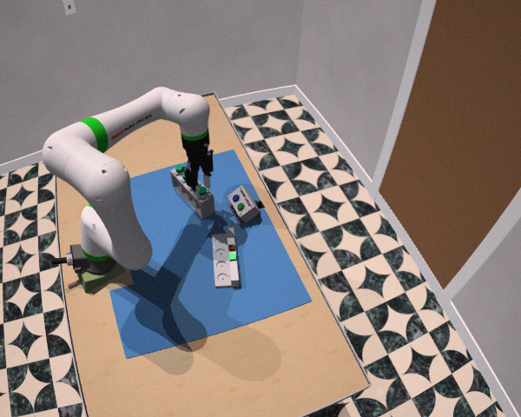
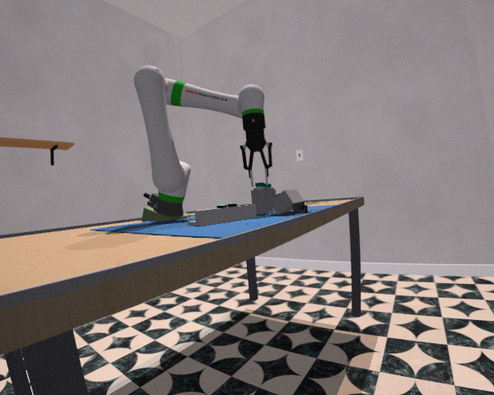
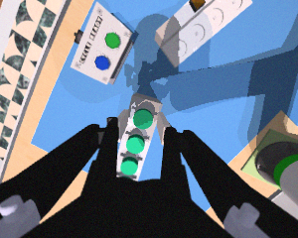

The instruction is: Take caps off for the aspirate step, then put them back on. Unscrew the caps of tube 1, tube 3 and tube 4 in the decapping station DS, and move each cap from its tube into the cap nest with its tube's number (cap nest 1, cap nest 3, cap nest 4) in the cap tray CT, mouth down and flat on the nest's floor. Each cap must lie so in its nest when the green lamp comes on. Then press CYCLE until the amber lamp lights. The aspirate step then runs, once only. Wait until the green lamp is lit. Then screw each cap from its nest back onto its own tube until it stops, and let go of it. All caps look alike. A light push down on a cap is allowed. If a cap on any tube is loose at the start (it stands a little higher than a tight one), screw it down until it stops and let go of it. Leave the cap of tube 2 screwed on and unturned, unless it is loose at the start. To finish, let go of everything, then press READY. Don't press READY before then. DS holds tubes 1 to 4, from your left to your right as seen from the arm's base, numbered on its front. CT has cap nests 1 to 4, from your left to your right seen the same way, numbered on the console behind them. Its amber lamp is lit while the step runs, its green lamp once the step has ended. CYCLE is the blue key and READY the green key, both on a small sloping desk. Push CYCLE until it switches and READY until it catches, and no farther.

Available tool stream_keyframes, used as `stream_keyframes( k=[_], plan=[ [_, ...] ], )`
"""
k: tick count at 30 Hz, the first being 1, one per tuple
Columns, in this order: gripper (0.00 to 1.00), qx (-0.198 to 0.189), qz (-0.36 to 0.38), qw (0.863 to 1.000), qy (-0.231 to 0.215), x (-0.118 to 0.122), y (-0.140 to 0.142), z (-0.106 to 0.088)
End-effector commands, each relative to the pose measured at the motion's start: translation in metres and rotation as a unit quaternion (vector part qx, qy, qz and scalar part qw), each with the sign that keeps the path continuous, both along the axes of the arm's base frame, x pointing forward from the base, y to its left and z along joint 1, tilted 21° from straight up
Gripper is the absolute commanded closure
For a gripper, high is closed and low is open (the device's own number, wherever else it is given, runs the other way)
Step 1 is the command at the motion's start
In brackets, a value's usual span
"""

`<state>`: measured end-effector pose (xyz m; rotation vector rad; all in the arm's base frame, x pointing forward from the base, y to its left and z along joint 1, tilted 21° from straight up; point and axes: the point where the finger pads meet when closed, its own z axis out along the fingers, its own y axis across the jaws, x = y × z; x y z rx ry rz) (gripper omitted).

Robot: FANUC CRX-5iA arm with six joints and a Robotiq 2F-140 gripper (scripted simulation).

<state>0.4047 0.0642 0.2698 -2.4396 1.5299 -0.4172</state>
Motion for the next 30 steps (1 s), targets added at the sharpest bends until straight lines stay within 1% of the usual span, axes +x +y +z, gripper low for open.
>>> stream_keyframes(
  k=[1, 3, 11, 12, 26, 30],
  plan=[
    [0.65, -0.034, 0.116, 0.993, 0.000, 0.0001, -0.0001, 0.0002],
    [0.65, -0.048, 0.153, 0.987, -0.002, 0.0001, -0.0001, 0.0002],
    [0.65, -0.049, 0.156, 0.987, -0.002, 0.0001, -0.0001, 0.0002],
    [1.00, -0.049, 0.156, 0.987, -0.002, 0.0001, -0.0001, 0.0002],
    [1.00, -0.049, 0.156, 0.987, -0.002, 0.0001, -0.0001, 0.0002],
    [1.00, -0.014, 0.063, 0.998, 0.003, 0.0002, -0.0001, 0.0001]
  ],
)
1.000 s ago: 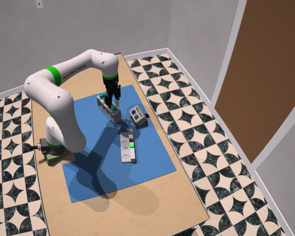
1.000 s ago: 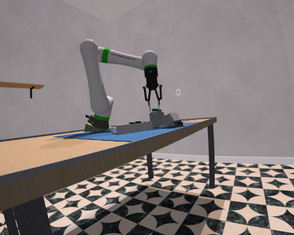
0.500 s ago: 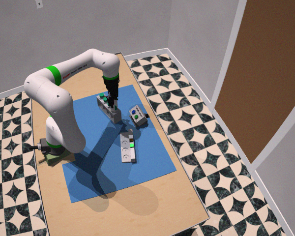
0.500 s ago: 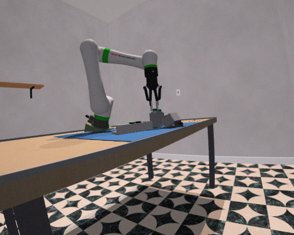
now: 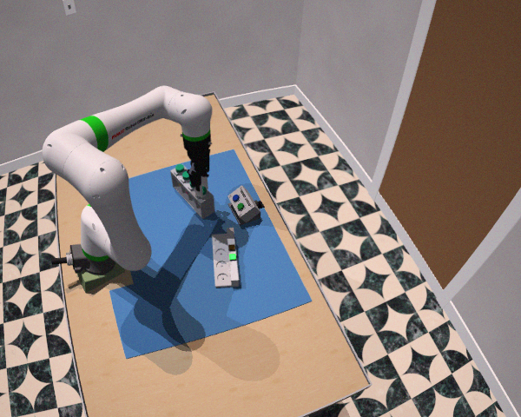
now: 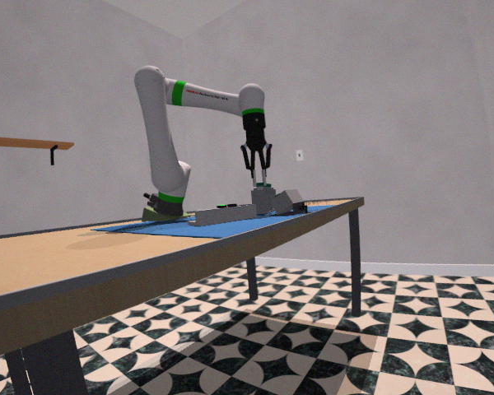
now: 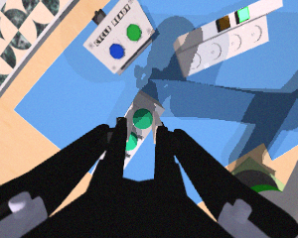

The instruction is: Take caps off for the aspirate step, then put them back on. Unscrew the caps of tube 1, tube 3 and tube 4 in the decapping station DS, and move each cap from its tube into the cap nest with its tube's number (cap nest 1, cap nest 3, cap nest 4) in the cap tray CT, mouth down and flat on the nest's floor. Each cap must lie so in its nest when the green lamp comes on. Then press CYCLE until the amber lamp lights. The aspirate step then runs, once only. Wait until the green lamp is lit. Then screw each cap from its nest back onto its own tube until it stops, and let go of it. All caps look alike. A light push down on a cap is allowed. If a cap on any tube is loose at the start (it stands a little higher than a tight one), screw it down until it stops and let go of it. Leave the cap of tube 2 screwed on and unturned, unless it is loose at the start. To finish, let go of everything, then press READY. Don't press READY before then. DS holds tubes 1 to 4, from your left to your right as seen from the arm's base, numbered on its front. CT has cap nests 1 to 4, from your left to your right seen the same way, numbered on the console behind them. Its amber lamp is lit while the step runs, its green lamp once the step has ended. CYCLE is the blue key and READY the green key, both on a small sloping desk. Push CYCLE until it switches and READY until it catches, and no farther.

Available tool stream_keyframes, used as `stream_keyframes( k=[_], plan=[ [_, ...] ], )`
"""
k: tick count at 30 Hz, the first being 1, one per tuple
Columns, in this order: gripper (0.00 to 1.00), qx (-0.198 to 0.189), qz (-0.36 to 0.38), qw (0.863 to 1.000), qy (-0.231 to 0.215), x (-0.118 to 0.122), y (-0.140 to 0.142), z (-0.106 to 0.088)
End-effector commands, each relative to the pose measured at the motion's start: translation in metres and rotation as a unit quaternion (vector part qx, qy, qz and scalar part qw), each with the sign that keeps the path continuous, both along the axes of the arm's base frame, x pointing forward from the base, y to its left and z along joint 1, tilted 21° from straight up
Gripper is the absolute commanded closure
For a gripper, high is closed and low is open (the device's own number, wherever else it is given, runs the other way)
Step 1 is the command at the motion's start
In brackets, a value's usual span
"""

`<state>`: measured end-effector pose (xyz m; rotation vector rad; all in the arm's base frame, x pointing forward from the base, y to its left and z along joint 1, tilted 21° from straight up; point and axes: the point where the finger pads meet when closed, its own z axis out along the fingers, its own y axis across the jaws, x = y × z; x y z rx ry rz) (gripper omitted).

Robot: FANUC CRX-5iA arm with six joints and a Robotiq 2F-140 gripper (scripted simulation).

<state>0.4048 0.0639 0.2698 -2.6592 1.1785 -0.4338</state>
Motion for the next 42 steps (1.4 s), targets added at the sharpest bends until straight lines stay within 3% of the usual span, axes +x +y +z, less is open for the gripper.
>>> stream_keyframes(
  k=[1, 7, 9, 16, 17, 20, 29, 30, 40, 41, 42],
  plan=[
    [1.00, 0.034, -0.096, 0.995, 0.006, 0.0000, 0.0002, 0.0000],
    [1.00, 0.084, -0.229, 0.970, 0.015, 0.0001, 0.0002, -0.0003],
    [1.00, 0.084, -0.229, 0.970, 0.015, 0.0001, 0.0002, -0.0003],
    [1.00, 0.140, -0.382, 0.913, 0.025, 0.0002, 0.0002, -0.0005],
    [1.00, 0.142, -0.388, 0.910, 0.025, 0.0002, 0.0002, -0.0005],
    [1.00, 0.165, -0.450, 0.877, 0.030, 0.0003, 0.0002, -0.0006],
    [1.00, 0.165, -0.450, 0.877, 0.030, 0.0003, 0.0002, -0.0006],
    [0.65, 0.165, -0.450, 0.877, 0.030, 0.0003, 0.0002, -0.0006],
    [0.65, 0.165, -0.450, 0.877, 0.030, 0.0003, 0.0002, -0.0006],
    [0.65, 0.152, -0.415, 0.897, 0.027, 0.0001, 0.0002, -0.0003],
    [0.65, 0.152, -0.415, 0.897, 0.027, 0.0001, 0.0002, -0.0003]
  ],
)
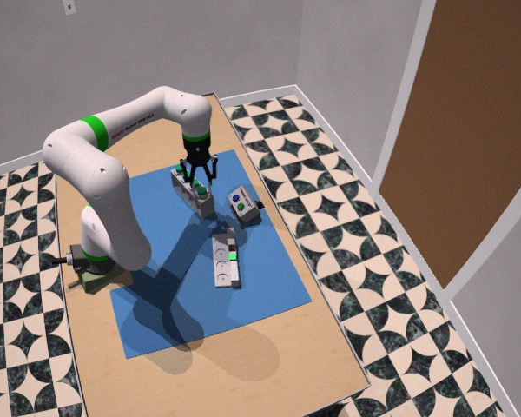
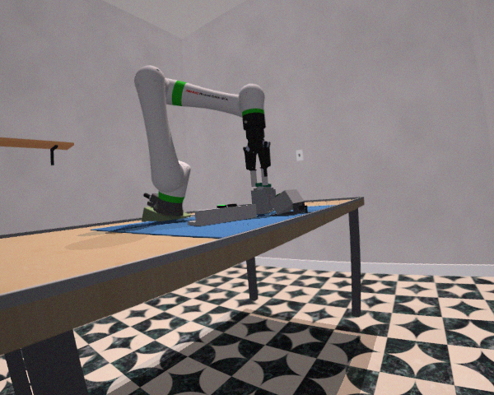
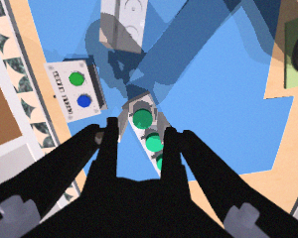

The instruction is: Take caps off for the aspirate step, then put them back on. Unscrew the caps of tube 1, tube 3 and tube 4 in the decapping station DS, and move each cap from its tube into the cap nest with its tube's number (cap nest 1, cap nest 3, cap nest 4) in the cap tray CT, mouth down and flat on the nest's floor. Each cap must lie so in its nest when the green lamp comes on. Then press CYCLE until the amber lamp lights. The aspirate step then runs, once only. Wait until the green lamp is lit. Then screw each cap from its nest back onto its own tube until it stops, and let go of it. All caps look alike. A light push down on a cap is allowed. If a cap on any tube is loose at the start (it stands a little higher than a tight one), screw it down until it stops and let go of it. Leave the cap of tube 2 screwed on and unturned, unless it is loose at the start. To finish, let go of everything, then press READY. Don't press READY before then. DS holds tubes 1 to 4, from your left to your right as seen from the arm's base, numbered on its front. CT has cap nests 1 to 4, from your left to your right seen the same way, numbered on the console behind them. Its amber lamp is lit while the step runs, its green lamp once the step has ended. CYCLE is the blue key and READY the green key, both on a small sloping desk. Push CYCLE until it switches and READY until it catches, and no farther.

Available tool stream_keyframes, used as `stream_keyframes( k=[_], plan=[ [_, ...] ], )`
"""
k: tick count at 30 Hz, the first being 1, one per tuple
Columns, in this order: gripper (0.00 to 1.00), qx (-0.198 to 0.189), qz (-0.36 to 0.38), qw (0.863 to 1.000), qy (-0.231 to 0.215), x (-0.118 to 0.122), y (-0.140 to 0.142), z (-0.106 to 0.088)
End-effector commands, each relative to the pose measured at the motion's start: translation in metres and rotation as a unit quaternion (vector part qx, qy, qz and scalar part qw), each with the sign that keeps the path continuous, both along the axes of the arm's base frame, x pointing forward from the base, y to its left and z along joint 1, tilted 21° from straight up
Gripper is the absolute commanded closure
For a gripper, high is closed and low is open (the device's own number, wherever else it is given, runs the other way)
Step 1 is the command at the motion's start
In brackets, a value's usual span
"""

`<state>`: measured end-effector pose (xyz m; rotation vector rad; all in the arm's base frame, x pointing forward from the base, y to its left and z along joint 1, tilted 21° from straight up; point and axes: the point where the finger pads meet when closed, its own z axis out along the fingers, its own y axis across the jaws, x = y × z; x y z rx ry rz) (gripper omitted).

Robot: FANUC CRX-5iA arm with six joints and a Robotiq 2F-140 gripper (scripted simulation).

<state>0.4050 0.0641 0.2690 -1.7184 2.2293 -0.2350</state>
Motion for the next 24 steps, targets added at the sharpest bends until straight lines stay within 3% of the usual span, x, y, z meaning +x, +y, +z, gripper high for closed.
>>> stream_keyframes(
  k=[1, 4, 7, 11, 14, 15, 16, 18, 19, 20, 22, 24],
  plan=[
    [0.65, -0.013, 0.036, 0.999, -0.002, 0.0000, 0.0000, 0.0006],
    [0.65, -0.056, 0.152, 0.987, -0.010, 0.0000, 0.0000, 0.0006],
    [0.65, -0.070, 0.190, 0.979, -0.013, 0.0000, 0.0000, 0.0006],
    [0.65, -0.098, 0.266, 0.959, -0.018, 0.0000, 0.0000, 0.0006],
    [0.65, -0.124, 0.334, 0.934, -0.022, 0.0000, 0.0000, 0.0006],
    [0.65, -0.125, 0.340, 0.932, -0.023, 0.0000, 0.0000, 0.0006],
    [0.65, -0.137, 0.370, 0.919, -0.025, 0.0000, 0.0000, 0.0006],
    [0.65, -0.137, 0.370, 0.919, -0.025, 0.0000, 0.0000, 0.0006],
    [0.65, -0.151, 0.411, 0.898, -0.027, 0.0000, 0.0000, 0.0006],
    [0.65, -0.151, 0.411, 0.898, -0.027, 0.0000, 0.0000, 0.0006],
    [0.65, -0.171, 0.465, 0.868, -0.031, 0.0000, 0.0000, 0.0006],
    [0.65, -0.171, 0.465, 0.868, -0.031, 0.0000, 0.0001, 0.0005]
  ],
)
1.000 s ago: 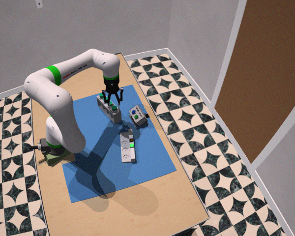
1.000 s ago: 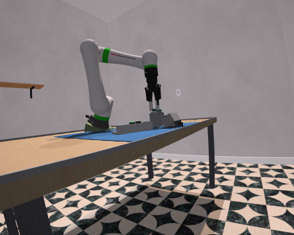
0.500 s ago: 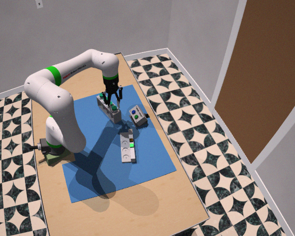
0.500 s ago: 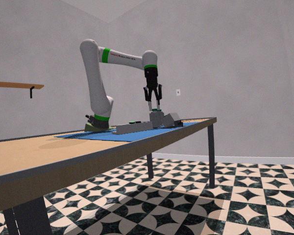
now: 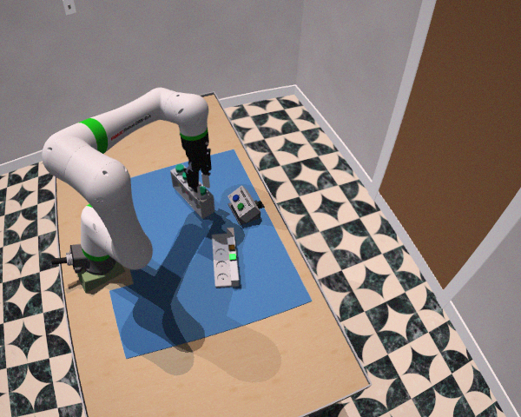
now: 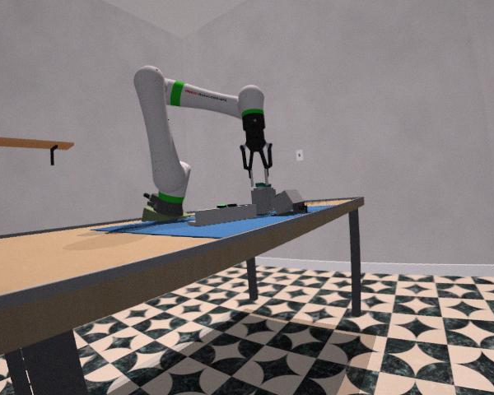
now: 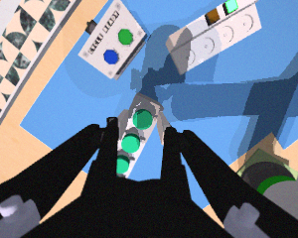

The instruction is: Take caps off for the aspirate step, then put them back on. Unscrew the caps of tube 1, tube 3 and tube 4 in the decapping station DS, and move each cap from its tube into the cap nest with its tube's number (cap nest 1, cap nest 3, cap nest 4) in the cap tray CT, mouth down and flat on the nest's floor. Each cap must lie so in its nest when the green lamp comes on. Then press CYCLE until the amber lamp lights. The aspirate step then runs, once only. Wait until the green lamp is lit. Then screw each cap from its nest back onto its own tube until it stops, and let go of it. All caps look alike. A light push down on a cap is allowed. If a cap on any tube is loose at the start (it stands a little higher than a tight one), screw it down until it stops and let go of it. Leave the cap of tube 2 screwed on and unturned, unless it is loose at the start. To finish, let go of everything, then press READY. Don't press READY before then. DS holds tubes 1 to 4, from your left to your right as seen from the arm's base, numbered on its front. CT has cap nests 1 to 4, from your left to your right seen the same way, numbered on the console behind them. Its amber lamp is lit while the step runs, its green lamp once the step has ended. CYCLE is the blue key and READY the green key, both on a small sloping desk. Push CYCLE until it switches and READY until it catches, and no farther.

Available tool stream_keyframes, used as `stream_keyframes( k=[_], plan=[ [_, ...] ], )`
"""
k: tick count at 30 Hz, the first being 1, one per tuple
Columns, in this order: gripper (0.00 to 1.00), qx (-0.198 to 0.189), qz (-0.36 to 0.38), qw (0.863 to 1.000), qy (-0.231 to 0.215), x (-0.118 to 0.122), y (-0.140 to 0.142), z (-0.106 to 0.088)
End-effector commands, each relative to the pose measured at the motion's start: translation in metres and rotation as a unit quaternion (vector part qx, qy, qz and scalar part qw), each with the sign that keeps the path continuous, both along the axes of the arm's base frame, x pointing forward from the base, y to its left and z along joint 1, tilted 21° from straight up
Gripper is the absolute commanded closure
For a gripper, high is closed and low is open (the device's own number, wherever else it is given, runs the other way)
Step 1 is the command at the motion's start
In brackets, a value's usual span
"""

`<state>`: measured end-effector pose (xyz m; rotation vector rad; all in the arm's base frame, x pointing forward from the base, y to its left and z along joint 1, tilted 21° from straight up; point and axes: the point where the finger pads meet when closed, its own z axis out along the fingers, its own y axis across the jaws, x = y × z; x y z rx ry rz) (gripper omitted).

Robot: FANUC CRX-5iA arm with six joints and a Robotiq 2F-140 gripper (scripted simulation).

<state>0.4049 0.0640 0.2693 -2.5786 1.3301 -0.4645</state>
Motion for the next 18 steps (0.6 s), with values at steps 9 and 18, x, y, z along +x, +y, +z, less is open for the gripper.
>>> stream_keyframes(
  k=[9, 18],
  plan=[
    [1.00, -0.016, 0.079, 0.997, 0.007, 0.0000, 0.0002, 0.0001],
    [1.00, -0.016, 0.079, 0.997, 0.007, 0.0000, 0.0002, 0.0001]
  ],
)
